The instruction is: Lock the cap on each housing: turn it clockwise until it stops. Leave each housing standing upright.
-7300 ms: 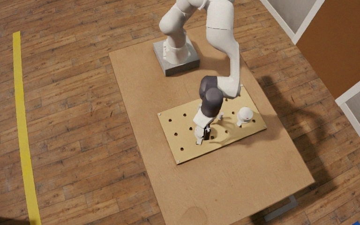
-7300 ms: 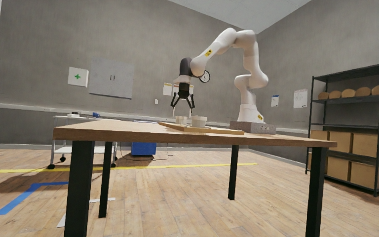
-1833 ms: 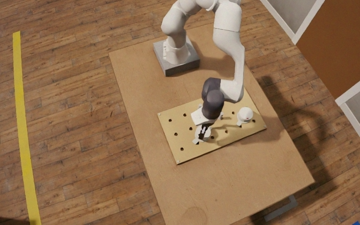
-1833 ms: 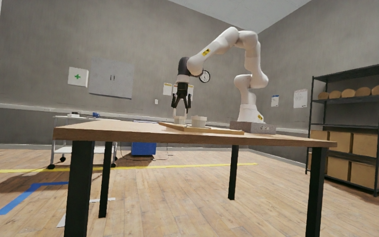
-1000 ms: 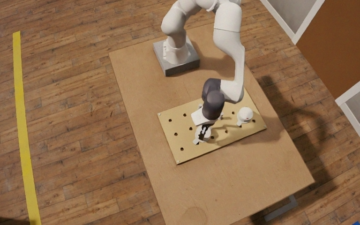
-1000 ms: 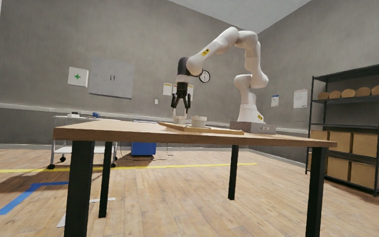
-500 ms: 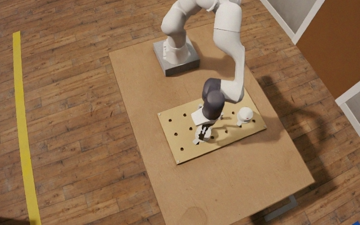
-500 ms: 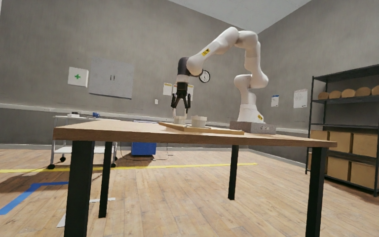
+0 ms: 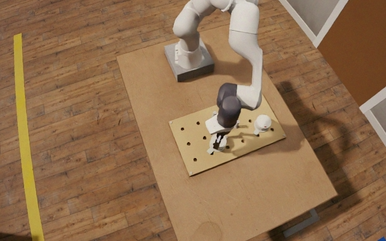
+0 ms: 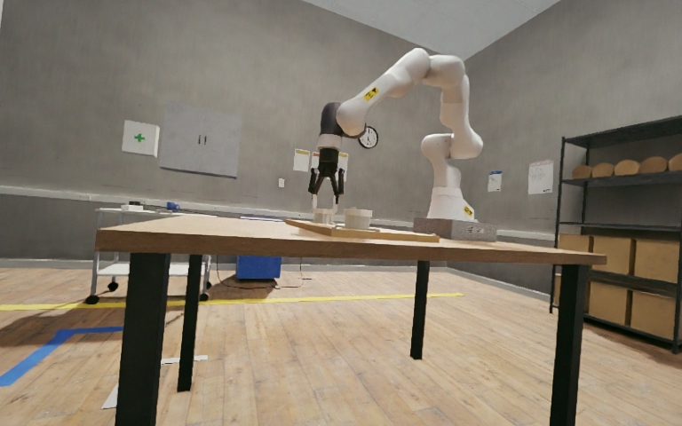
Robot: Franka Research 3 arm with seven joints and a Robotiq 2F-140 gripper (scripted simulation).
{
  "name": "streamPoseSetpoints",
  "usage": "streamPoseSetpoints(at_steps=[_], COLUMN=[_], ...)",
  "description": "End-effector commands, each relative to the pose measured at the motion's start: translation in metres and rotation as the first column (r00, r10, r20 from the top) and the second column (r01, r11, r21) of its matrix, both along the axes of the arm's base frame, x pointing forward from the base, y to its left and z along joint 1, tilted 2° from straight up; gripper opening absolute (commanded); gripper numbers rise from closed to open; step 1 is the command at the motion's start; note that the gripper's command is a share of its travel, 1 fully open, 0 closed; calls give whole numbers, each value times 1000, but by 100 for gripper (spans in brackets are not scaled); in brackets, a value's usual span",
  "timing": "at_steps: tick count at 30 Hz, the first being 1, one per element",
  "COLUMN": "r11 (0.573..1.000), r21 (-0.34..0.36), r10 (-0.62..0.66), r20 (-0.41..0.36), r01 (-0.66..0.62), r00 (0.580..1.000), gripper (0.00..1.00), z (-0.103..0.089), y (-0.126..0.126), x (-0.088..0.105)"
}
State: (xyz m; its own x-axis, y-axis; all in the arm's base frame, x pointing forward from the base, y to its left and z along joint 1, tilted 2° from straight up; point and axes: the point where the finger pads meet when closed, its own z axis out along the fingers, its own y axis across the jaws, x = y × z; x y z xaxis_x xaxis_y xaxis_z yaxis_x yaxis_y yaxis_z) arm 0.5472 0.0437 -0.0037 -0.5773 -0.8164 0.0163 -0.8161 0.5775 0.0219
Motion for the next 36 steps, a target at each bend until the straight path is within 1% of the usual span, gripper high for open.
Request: streamPoseSetpoints(at_steps=[1, 15, 36], r11=[1000, 1000, 1000], r21=[0, 0, 0], r10=[-2, -2, -2], r20=[-2, -2, -2], r01=[2, 2, 2], r00=[1000, 1000, 1000], gripper=[10, 10, 10], z=[-1, 0, 0], y=[1, -1, -1], x=[-5, -15, -17])
